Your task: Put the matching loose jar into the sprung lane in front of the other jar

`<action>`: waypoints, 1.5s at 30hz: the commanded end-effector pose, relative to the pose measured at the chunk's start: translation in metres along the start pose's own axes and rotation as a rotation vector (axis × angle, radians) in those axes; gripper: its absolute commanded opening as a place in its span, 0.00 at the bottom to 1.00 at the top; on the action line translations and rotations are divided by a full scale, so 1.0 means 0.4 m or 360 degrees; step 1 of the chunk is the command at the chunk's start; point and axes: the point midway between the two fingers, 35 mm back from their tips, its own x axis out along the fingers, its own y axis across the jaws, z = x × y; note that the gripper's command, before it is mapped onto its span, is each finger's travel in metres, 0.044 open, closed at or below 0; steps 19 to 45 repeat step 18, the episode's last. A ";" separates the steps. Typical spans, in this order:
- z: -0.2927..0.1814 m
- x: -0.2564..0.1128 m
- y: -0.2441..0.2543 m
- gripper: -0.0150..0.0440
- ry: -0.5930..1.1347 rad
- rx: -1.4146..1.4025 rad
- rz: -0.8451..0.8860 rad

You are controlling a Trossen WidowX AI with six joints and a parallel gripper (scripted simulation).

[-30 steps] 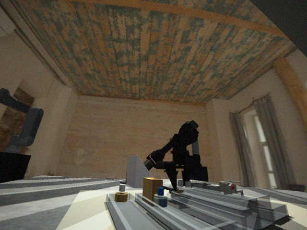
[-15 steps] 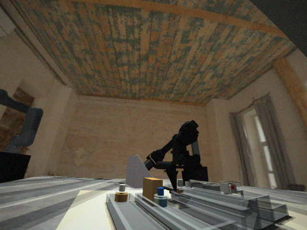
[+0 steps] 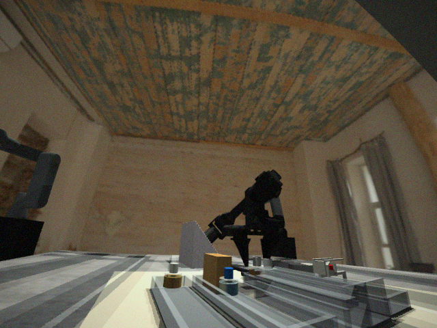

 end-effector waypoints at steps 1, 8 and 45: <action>0.002 -0.017 -0.002 0.77 -0.0004 -0.0007 -0.0009; -0.025 -0.019 -0.003 0.77 -0.0003 -0.0006 -0.0009; -0.107 -0.021 -0.005 0.77 -0.0001 -0.0004 -0.0010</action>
